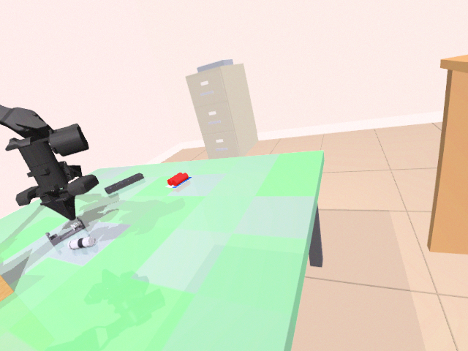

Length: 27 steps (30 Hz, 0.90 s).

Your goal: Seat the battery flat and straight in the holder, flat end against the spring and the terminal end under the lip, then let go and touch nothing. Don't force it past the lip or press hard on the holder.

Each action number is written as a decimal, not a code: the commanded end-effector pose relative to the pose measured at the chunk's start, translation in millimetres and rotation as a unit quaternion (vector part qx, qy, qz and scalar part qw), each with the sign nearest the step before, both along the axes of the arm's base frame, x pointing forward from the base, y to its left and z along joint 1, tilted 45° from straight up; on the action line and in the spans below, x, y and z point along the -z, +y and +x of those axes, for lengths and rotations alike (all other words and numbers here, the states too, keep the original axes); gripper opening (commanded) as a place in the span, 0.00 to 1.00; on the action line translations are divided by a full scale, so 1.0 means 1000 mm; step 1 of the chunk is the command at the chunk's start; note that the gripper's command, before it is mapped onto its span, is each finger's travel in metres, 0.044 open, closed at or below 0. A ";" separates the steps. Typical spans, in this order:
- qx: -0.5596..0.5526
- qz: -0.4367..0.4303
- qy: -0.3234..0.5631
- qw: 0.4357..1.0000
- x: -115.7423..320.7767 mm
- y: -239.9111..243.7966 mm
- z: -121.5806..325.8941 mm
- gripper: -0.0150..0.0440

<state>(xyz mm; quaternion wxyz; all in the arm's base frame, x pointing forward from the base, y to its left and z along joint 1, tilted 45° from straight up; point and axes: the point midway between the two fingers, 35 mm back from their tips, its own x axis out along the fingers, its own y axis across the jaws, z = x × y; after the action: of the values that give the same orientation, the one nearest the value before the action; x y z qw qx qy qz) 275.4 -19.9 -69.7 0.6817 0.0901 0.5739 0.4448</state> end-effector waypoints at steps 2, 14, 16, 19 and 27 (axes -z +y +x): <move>0.001 -0.006 -0.012 1.000 -0.024 -0.021 0.004 0.25; 0.008 -0.004 -0.005 1.000 -0.022 -0.018 0.003 0.30; 0.048 -0.007 0.035 0.998 -0.019 -0.014 0.003 0.39; 0.140 -0.013 0.127 0.982 -0.013 -0.004 0.001 0.52; 0.369 -0.027 0.357 0.858 0.001 0.022 -0.004 0.67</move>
<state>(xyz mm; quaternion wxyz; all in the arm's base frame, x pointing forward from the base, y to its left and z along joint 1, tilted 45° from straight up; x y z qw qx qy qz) 277.9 -19.2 -60.6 0.6386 0.2737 0.6711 0.2585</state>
